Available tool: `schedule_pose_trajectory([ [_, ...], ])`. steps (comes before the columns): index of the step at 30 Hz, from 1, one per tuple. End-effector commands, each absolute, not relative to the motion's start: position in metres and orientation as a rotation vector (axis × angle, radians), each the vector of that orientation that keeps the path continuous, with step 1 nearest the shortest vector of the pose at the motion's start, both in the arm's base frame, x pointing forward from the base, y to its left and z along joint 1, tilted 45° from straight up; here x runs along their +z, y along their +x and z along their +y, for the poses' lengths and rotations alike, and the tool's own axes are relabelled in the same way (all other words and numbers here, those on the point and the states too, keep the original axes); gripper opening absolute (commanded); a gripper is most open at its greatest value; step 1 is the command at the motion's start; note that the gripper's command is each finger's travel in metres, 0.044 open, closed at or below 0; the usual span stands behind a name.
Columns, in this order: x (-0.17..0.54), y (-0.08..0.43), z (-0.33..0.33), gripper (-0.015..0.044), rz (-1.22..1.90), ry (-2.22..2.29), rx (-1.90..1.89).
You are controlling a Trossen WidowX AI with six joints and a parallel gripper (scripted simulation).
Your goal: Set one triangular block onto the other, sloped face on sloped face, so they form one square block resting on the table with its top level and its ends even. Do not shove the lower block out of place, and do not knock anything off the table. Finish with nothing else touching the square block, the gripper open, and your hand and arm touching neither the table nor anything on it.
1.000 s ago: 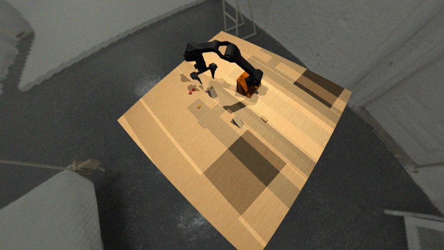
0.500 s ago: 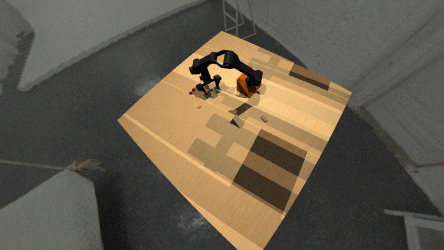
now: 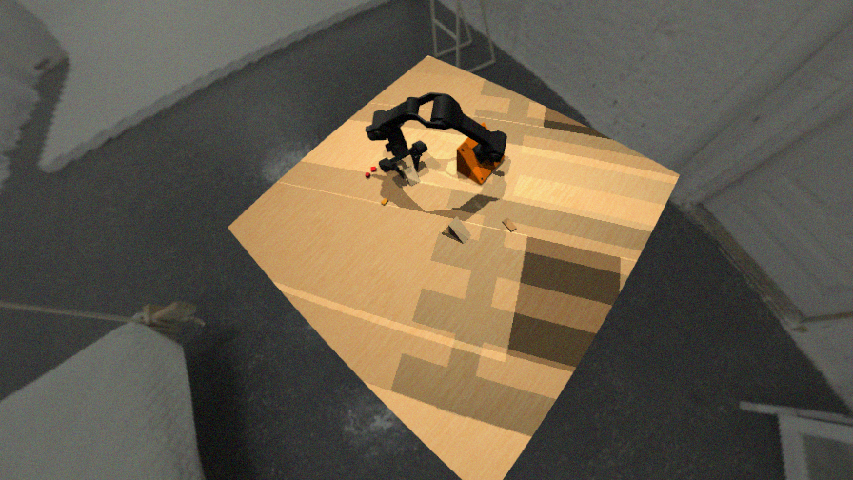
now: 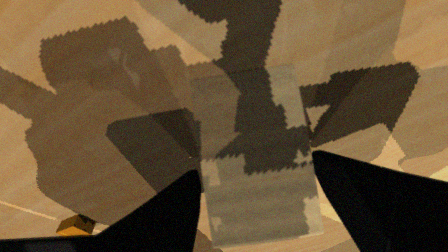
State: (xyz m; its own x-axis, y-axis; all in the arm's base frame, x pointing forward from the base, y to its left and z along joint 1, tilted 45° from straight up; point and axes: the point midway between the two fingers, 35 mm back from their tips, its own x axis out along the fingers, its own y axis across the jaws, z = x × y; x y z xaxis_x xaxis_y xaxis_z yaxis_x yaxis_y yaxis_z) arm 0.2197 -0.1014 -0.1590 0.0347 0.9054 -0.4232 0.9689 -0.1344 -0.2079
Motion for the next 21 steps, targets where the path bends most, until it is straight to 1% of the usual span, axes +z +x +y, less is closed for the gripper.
schedule_pose_trajectory([
  [1, -0.159, 0.22, -0.101, 0.0204, 1.97, 2.158, -0.702],
  [9, -0.159, 0.22, -0.101, 0.015, 1.97, 2.158, -0.702],
  [14, -0.157, 0.22, -0.104, 0.0019, 1.97, 2.158, -0.703],
  [15, -0.155, 0.221, -0.106, 0.0, 1.97, 2.158, -0.703],
  [21, -0.137, 0.225, -0.126, 0.0, 1.969, 2.157, -0.705],
])
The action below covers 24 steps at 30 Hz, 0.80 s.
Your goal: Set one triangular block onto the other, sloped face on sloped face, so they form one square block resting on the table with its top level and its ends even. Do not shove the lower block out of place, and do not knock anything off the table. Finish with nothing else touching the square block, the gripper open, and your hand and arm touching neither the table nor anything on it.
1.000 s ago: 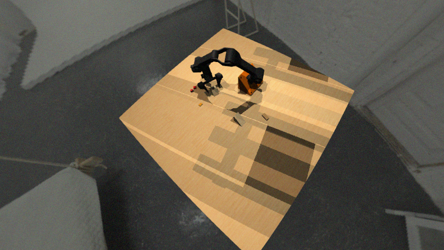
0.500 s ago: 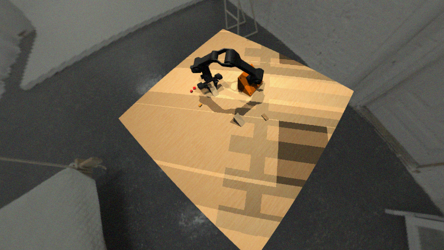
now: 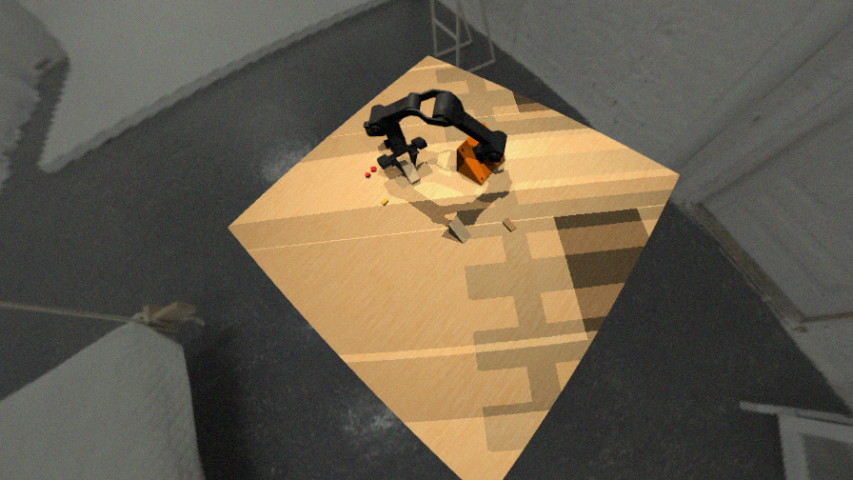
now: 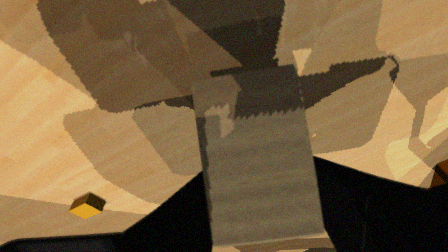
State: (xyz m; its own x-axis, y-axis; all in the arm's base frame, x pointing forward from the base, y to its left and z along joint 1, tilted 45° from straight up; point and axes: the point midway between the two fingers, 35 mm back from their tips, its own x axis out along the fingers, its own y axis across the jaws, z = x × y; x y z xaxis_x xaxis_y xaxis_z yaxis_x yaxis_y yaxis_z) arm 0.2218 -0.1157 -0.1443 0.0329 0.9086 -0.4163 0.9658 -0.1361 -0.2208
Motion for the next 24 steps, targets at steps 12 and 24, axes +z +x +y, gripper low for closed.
schedule_pose_trajectory([
  [12, -0.096, 0.226, -0.163, 0.0, 1.968, 2.157, -0.707],
  [24, -0.087, 0.226, -0.166, 0.0, 1.93, 2.056, -0.75],
])
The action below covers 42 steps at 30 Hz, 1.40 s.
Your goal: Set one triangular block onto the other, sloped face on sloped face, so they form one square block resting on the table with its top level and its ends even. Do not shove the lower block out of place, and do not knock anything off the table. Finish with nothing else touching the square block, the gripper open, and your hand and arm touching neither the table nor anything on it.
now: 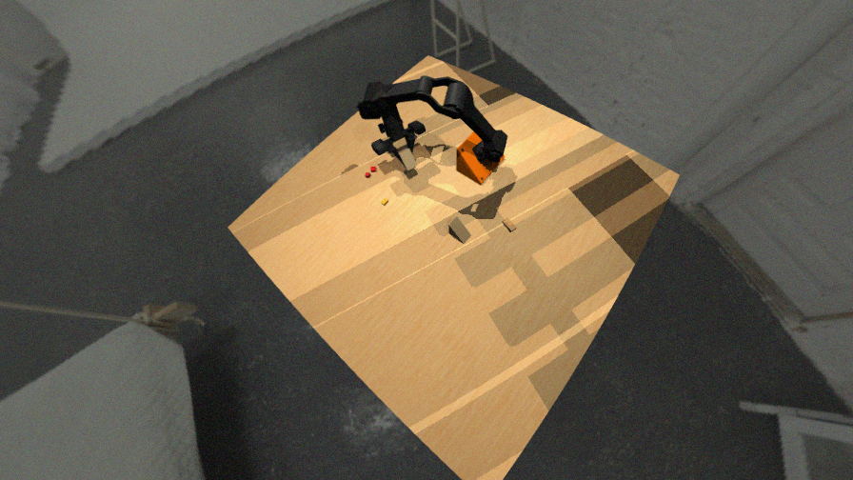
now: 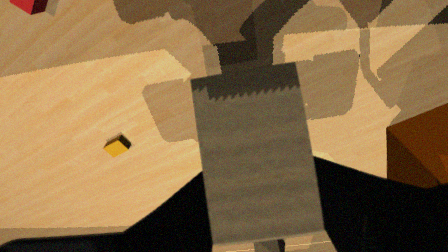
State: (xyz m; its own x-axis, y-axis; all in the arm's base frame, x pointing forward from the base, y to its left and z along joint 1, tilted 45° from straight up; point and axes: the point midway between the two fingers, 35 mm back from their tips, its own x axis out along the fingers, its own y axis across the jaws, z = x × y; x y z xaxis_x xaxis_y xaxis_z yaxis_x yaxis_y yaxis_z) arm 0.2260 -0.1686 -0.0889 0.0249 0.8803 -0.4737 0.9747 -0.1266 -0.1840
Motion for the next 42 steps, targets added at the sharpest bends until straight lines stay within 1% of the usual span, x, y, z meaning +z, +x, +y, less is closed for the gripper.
schedule_pose_trajectory([
  [1, -0.087, 0.226, -0.165, 0.0, 1.923, 2.033, -0.758],
  [15, -0.083, 0.226, -0.157, 0.0, 1.779, 1.722, -0.857],
  [31, -0.075, 0.229, -0.153, 0.0, 1.544, 1.424, -0.938],
  [37, -0.072, 0.231, -0.152, 0.0, 1.519, 1.399, -0.944],
  [42, -0.057, 0.245, -0.146, 0.0, 1.514, 1.396, -0.949],
])
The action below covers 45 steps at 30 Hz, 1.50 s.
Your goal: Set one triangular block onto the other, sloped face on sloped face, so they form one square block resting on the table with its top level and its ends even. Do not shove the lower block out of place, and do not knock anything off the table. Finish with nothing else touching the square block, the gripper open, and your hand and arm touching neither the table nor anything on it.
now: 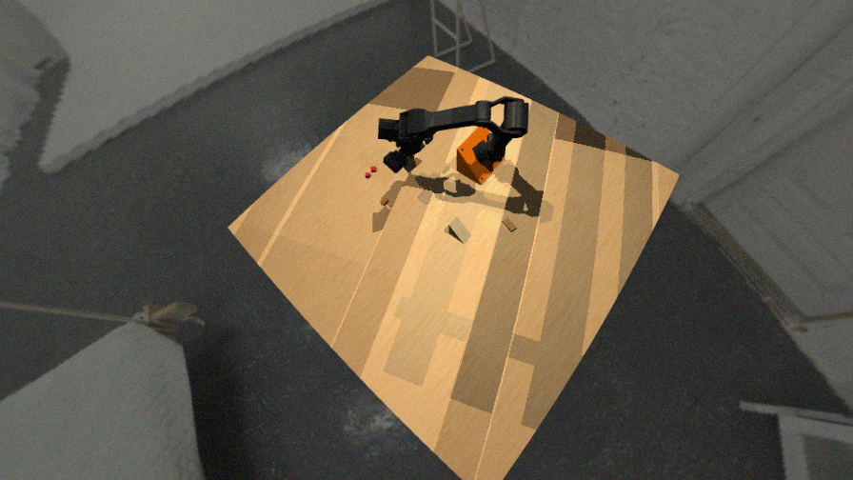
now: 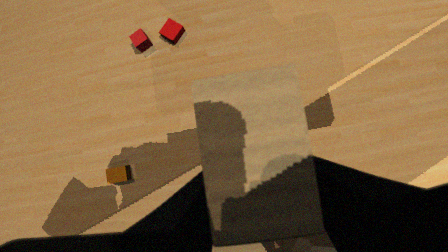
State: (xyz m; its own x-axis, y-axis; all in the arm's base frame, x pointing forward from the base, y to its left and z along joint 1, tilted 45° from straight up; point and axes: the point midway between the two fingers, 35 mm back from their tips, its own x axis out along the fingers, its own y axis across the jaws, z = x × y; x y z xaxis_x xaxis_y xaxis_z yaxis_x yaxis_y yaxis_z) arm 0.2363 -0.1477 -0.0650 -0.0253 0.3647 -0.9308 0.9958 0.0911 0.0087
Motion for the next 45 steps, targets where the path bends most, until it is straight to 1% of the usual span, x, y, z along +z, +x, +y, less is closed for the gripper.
schedule_pose_trajectory([
  [1, -0.054, 0.248, -0.145, 0.0, 1.513, 1.395, -0.95],
  [17, -0.004, 0.287, -0.114, 0.0, 1.497, 1.38, -0.952],
  [45, 0.085, 0.322, -0.042, 0.0, 1.49, 1.389, -0.951],
])
